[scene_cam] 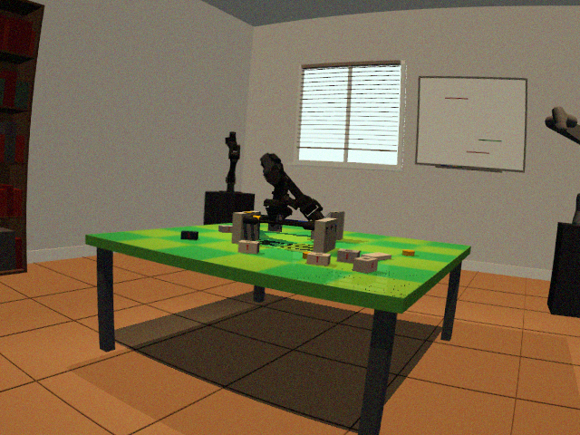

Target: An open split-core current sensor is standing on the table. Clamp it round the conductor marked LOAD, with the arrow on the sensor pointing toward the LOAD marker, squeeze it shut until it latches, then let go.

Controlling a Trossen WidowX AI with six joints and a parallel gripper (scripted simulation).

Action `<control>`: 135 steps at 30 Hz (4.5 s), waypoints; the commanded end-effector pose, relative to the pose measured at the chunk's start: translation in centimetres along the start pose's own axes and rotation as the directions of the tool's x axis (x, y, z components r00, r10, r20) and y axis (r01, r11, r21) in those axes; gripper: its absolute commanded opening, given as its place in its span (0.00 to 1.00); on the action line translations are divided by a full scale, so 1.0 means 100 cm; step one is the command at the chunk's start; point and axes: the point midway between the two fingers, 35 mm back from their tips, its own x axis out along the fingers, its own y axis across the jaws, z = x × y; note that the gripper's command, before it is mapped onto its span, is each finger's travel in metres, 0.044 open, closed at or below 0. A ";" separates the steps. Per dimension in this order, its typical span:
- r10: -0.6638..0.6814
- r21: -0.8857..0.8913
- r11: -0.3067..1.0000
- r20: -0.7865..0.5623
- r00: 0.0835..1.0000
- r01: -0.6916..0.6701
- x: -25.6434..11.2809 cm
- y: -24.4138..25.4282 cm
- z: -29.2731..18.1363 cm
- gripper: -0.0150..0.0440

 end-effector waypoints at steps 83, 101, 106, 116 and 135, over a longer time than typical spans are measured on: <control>0.114 -0.002 0.993 -0.002 0.993 -0.114 0.000 0.002 0.000 0.71; 0.114 -0.002 0.993 -0.002 0.993 -0.114 0.000 0.002 0.000 1.00; 0.114 -0.002 0.993 -0.002 0.993 -0.114 0.000 0.002 0.000 1.00; -0.008 0.000 1.000 -0.001 1.000 0.008 -0.101 0.001 0.000 1.00; -0.022 0.000 1.000 0.000 1.000 0.022 -0.113 0.003 0.000 1.00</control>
